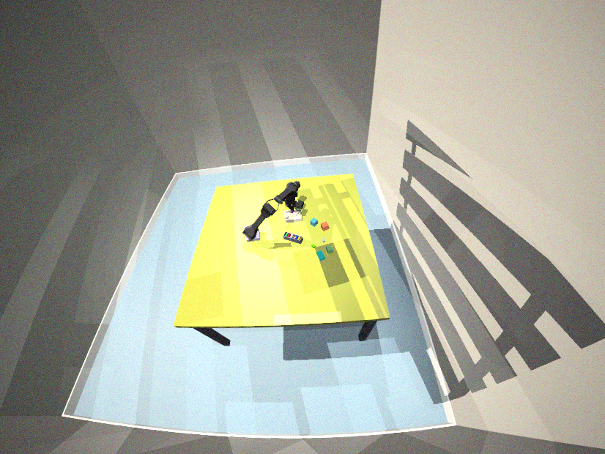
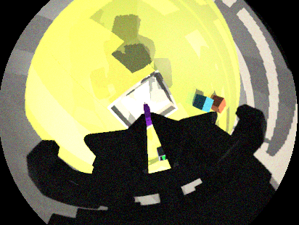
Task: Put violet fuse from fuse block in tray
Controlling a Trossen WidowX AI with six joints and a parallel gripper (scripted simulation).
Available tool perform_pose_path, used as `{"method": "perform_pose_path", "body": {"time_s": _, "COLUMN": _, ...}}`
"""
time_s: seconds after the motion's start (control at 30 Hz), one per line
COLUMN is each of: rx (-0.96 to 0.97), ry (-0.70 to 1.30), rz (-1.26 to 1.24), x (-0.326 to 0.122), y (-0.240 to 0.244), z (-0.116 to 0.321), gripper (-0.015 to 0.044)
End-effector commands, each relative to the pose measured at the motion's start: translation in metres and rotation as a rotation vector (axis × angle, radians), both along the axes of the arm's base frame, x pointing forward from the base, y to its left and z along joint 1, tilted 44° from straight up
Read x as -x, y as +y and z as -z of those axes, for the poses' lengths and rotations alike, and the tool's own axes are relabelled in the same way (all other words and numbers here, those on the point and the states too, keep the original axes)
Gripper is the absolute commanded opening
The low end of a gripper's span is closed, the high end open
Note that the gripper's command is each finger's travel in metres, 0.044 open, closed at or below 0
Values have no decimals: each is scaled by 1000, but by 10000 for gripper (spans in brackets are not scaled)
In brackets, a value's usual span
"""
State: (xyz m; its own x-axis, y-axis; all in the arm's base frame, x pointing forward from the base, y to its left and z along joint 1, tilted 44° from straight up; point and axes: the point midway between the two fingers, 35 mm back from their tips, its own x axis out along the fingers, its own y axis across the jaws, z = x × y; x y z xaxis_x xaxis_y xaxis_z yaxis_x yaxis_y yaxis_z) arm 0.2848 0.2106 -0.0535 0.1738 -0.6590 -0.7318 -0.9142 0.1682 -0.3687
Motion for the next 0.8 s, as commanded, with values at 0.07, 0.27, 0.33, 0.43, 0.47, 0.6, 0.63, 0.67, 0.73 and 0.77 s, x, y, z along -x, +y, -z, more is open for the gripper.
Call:
{"method": "perform_pose_path", "body": {"time_s": 0.07, "rx": 11, "ry": 6, "rz": -1, "x": -1, "y": -10, "z": 9, "gripper": 0}}
{"method": "perform_pose_path", "body": {"time_s": 0.27, "rx": 12, "ry": 5, "rz": -1, "x": -2, "y": -15, "z": 14, "gripper": 0}}
{"method": "perform_pose_path", "body": {"time_s": 0.33, "rx": 12, "ry": 5, "rz": -1, "x": -2, "y": -15, "z": 14, "gripper": 0}}
{"method": "perform_pose_path", "body": {"time_s": 0.43, "rx": 3, "ry": 1, "rz": 2, "x": -2, "y": -12, "z": 12, "gripper": 26}}
{"method": "perform_pose_path", "body": {"time_s": 0.47, "rx": 3, "ry": 1, "rz": 2, "x": -2, "y": -12, "z": 12, "gripper": 52}}
{"method": "perform_pose_path", "body": {"time_s": 0.6, "rx": 3, "ry": 1, "rz": 2, "x": -2, "y": -12, "z": 12, "gripper": 157}}
{"method": "perform_pose_path", "body": {"time_s": 0.63, "rx": 3, "ry": 1, "rz": 2, "x": -2, "y": -12, "z": 12, "gripper": 184}}
{"method": "perform_pose_path", "body": {"time_s": 0.67, "rx": 3, "ry": 1, "rz": 2, "x": -2, "y": -12, "z": 12, "gripper": 210}}
{"method": "perform_pose_path", "body": {"time_s": 0.73, "rx": 3, "ry": 1, "rz": 2, "x": -2, "y": -12, "z": 12, "gripper": 263}}
{"method": "perform_pose_path", "body": {"time_s": 0.77, "rx": 3, "ry": 1, "rz": 2, "x": -2, "y": -12, "z": 12, "gripper": 289}}
